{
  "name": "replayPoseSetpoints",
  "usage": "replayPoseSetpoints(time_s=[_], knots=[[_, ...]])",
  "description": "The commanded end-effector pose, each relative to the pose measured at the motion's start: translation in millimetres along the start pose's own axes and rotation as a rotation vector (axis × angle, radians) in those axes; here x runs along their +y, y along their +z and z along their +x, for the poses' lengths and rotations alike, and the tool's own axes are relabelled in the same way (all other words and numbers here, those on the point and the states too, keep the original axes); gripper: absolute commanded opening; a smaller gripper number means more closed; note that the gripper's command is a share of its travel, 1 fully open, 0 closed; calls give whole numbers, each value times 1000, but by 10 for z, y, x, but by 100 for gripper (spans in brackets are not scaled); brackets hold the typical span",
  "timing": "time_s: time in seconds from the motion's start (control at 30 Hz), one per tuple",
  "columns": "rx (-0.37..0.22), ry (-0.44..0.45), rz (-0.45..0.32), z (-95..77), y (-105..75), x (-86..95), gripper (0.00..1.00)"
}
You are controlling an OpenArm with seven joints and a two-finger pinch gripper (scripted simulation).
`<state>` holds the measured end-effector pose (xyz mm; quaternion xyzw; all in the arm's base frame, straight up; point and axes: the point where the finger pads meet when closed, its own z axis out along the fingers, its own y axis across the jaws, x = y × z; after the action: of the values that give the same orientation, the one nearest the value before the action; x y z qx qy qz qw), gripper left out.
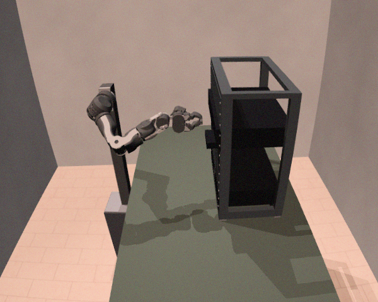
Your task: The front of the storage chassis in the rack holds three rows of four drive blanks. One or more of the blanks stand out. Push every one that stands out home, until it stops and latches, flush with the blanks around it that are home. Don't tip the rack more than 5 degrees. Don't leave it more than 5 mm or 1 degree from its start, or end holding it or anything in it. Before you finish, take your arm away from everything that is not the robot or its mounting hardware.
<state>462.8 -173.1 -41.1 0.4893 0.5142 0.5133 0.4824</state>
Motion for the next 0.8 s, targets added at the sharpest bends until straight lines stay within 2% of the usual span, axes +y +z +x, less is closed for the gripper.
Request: replayPoseSetpoints(time_s=[0.0,0.77], knots=[[-1,-1,-5,5,-1,29,0],[-1,0,-5,2,99,8,0]])
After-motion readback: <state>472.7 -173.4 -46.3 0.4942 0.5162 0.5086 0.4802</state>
